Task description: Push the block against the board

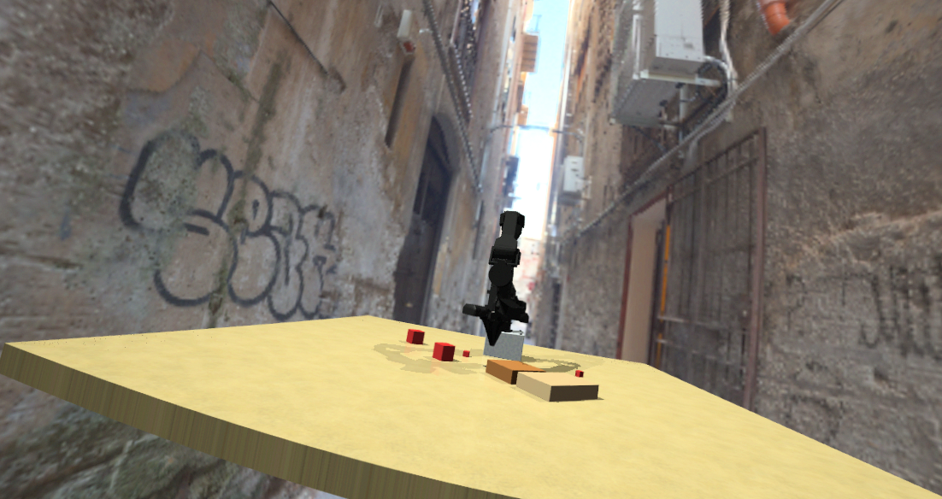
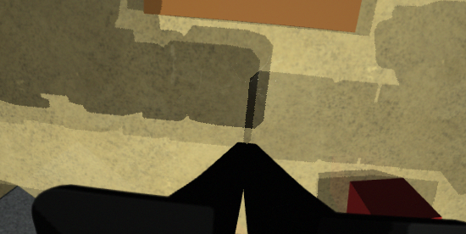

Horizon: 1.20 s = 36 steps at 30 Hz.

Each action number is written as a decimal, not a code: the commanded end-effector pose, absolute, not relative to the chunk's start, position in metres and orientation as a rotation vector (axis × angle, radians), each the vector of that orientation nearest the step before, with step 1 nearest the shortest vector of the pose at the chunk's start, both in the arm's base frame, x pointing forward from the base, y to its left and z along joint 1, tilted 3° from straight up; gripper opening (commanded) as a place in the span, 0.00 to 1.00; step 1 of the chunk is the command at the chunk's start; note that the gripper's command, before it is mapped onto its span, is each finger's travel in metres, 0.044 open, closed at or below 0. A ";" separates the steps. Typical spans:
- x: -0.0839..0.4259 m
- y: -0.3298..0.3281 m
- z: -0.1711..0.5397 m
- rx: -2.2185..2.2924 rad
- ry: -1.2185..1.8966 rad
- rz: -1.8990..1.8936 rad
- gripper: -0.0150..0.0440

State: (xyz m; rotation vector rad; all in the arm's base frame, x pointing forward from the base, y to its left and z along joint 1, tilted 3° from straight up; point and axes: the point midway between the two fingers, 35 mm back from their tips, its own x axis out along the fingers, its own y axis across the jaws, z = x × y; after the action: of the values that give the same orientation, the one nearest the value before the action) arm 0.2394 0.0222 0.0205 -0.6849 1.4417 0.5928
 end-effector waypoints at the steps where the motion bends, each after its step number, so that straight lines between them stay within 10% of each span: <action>1: 0.244 0.030 0.025 -0.680 1.438 0.594 0.25; 36: 0.276 0.059 -0.028 -0.679 1.436 0.595 0.25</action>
State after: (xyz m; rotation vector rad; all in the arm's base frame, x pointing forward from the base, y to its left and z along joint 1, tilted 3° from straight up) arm 0.2696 0.0543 -0.0292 -0.6816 1.4391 0.5966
